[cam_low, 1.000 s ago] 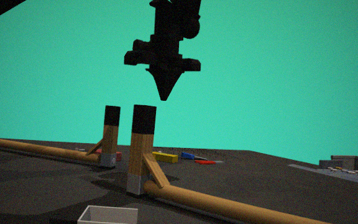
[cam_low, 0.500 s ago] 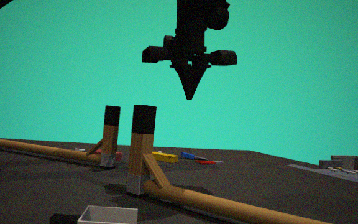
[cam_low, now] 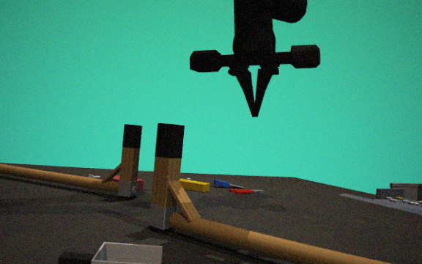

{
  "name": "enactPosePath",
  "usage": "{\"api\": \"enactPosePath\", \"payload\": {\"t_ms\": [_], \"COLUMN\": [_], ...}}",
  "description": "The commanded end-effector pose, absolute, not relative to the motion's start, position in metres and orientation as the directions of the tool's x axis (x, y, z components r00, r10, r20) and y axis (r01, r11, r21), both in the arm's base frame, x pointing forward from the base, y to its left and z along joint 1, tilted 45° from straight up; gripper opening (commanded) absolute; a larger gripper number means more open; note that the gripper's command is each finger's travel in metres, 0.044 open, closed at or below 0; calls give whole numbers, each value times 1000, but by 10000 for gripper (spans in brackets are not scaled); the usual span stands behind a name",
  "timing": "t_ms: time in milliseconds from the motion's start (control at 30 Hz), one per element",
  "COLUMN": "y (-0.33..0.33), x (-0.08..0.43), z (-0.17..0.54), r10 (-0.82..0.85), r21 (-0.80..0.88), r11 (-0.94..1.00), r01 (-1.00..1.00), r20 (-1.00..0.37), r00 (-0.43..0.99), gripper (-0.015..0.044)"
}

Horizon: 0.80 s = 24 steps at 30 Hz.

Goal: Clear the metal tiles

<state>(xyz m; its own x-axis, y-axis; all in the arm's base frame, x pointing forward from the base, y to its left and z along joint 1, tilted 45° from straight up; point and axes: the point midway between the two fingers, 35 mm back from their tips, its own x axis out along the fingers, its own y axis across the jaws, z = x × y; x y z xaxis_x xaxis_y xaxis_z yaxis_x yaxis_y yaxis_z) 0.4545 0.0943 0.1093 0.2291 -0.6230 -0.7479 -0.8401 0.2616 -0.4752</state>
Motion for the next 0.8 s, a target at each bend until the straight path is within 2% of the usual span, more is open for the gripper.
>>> {"api": "enactPosePath", "payload": {"t_ms": [0,400,767], "y": [76,28,-17], "x": [459,462,457], "z": [131,176,217], "r10": [-630,-658,-692], "r21": [-564,-700,-728], "r11": [370,584,685], "r01": [-738,-411,-45], "r20": [-736,-704,-668], "r00": [247,265,272], "gripper": [0,0,0]}}
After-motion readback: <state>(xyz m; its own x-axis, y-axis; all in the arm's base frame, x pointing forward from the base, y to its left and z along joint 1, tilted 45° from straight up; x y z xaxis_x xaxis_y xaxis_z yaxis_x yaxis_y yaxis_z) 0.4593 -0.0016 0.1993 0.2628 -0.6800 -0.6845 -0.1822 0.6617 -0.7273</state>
